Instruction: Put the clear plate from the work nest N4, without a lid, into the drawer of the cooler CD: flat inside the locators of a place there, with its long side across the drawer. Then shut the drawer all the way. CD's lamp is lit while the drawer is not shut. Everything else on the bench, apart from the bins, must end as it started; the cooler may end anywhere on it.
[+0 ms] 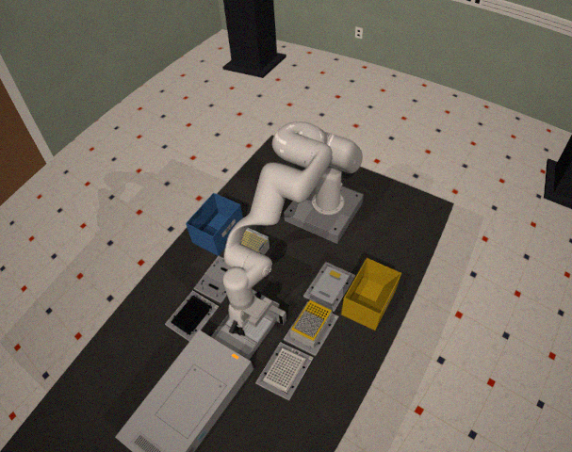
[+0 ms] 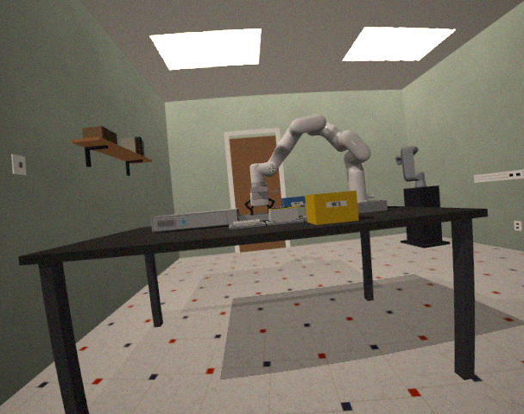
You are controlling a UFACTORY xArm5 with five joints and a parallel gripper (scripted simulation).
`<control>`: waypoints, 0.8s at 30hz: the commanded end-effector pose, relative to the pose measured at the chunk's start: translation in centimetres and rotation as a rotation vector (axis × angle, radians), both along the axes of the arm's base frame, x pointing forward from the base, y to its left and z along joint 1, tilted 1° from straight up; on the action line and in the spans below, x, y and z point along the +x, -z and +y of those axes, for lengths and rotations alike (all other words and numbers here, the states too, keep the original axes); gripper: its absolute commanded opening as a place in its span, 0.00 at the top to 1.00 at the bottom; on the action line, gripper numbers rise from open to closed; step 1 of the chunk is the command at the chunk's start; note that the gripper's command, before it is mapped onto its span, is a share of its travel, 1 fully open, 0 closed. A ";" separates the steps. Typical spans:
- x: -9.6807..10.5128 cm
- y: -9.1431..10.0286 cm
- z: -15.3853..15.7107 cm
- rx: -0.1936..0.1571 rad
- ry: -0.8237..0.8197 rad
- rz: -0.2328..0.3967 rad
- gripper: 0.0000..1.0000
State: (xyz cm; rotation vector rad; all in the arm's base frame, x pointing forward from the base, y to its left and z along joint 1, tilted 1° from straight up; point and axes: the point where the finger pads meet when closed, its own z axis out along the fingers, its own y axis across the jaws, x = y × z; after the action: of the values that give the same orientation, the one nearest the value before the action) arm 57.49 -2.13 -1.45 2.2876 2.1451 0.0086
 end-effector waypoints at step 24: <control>0.1 -3.7 0.0 -0.012 0.000 -0.004 0.00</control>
State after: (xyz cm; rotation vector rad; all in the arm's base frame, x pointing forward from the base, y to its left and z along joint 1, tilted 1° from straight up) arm 57.42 -2.10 1.46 2.2885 2.1459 0.0067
